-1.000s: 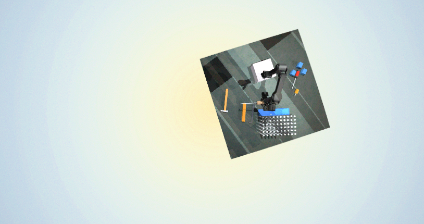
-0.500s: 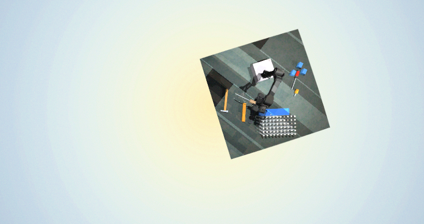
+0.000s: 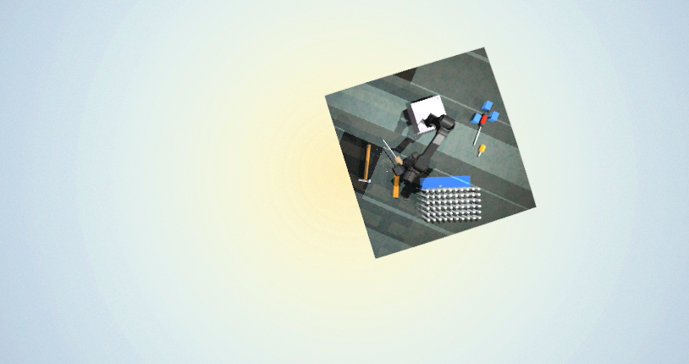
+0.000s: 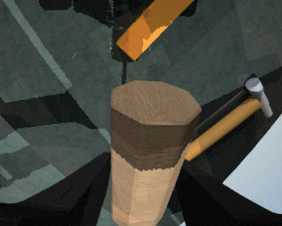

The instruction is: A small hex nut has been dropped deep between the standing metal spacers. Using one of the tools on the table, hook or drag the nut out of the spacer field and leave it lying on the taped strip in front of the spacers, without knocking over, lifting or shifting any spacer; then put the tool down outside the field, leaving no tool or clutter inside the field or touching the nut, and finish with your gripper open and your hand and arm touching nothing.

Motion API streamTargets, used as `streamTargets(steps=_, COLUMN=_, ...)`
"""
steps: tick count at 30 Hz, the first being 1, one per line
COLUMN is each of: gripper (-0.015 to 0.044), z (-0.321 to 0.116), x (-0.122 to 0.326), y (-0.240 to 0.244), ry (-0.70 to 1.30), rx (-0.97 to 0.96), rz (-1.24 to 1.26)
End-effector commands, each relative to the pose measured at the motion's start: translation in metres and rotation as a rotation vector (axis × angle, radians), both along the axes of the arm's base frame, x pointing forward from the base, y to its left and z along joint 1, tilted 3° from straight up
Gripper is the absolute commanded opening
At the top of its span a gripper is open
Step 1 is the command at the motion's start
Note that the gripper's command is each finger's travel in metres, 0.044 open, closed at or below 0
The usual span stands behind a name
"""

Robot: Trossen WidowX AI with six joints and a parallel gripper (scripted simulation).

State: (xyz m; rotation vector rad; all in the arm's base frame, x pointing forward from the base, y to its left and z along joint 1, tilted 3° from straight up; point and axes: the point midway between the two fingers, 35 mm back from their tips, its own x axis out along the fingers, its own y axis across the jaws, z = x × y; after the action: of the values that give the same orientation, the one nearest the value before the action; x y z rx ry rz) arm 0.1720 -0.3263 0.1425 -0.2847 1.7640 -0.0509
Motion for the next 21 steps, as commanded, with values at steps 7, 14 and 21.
streamTargets(steps=7, gripper=0.0000, z=0.001, x=-0.046, y=-0.039, ry=0.034, rx=-0.029, rz=-0.320)
streamTargets(steps=14, gripper=0.0000, z=0.000, x=-0.047, y=-0.040, ry=0.035, rx=-0.030, rz=-0.325)
streamTargets(steps=21, gripper=0.0000, z=-0.007, x=-0.046, y=-0.042, ry=0.035, rx=-0.030, rz=-0.325)
